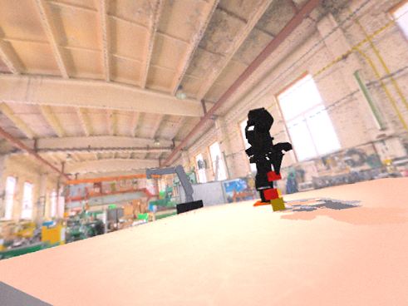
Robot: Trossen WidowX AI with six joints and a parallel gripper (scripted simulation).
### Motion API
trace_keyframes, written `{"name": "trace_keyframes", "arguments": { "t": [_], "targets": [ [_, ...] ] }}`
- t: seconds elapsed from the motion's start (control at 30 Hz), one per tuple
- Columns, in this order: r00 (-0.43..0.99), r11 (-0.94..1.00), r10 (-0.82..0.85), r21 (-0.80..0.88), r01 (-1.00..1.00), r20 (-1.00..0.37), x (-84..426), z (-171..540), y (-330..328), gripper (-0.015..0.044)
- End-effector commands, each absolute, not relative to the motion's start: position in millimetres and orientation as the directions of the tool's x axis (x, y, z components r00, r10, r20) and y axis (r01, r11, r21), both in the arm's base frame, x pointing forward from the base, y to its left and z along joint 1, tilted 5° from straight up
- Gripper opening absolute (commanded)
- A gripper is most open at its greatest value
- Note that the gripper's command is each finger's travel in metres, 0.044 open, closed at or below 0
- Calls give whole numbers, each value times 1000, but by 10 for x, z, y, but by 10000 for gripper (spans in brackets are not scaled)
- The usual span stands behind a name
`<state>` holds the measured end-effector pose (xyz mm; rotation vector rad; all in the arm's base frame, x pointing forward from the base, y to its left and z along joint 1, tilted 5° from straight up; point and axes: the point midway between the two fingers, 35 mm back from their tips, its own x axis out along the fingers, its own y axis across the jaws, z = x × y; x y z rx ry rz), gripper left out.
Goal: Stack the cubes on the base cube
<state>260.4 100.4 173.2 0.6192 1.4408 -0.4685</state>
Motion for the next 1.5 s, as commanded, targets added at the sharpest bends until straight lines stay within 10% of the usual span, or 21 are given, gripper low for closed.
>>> {"name": "trace_keyframes", "arguments": {
  "t": [0.0, 1.47],
  "targets": [
    [92, 749, 67, 111, 653, -993, 2615, 1723, 1026, 105],
    [92, 747, 67, 111, 655, -993, 2666, 1156, 1067, 105]
  ]
}}
